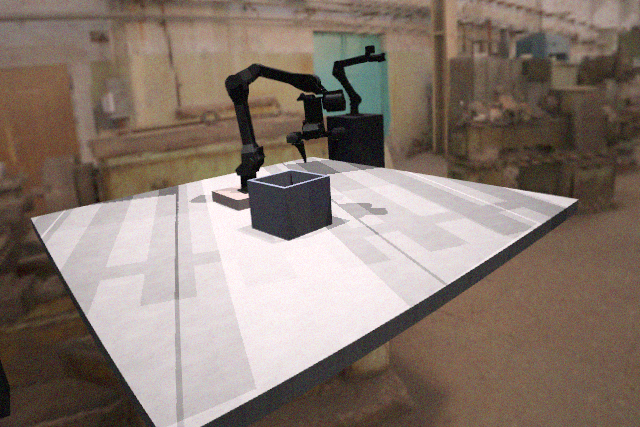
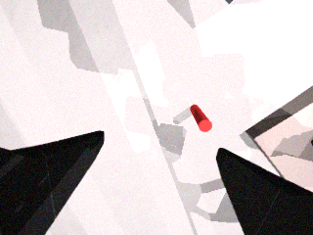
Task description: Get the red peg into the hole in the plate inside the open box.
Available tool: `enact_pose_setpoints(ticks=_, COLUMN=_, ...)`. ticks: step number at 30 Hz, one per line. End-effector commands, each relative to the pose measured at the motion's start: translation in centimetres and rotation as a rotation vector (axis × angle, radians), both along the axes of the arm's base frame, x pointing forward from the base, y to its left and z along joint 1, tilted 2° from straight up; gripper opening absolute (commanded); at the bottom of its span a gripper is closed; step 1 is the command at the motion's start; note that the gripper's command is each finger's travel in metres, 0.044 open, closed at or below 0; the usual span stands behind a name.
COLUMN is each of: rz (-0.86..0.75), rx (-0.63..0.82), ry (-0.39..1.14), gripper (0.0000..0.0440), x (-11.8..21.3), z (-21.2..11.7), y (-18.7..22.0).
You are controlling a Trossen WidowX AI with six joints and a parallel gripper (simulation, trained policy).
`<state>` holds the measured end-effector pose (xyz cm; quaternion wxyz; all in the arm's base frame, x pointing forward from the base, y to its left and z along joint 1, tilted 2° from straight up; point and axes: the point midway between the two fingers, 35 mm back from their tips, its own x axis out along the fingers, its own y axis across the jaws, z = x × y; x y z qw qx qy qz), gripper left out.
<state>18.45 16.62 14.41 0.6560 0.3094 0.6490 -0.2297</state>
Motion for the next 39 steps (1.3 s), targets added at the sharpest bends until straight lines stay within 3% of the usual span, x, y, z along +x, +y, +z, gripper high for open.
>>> enact_pose_setpoints(ticks=1, rz=-0.076, rx=-0.004, ry=0.050, gripper=0.0440, x=-1.0, z=-0.6, y=-0.9)
enact_pose_setpoints(ticks=11, rz=-0.212, rx=-0.039, ry=0.147, gripper=0.0440, x=-2.9, z=-3.0, y=-2.7)
enact_pose_setpoints(ticks=29, rz=-0.352, rx=-0.050, ry=0.192, gripper=0.0432, x=-3.4, z=-8.6, y=-3.4)
enact_pose_setpoints(ticks=32, rz=-0.362, rx=-0.046, ry=0.186, gripper=0.0385, x=-3.2, z=-9.2, y=-3.4)
enact_pose_setpoints(ticks=39, rz=-0.369, rx=-0.037, ry=0.175, gripper=0.0206, x=-2.5, z=-10.0, y=-3.1)
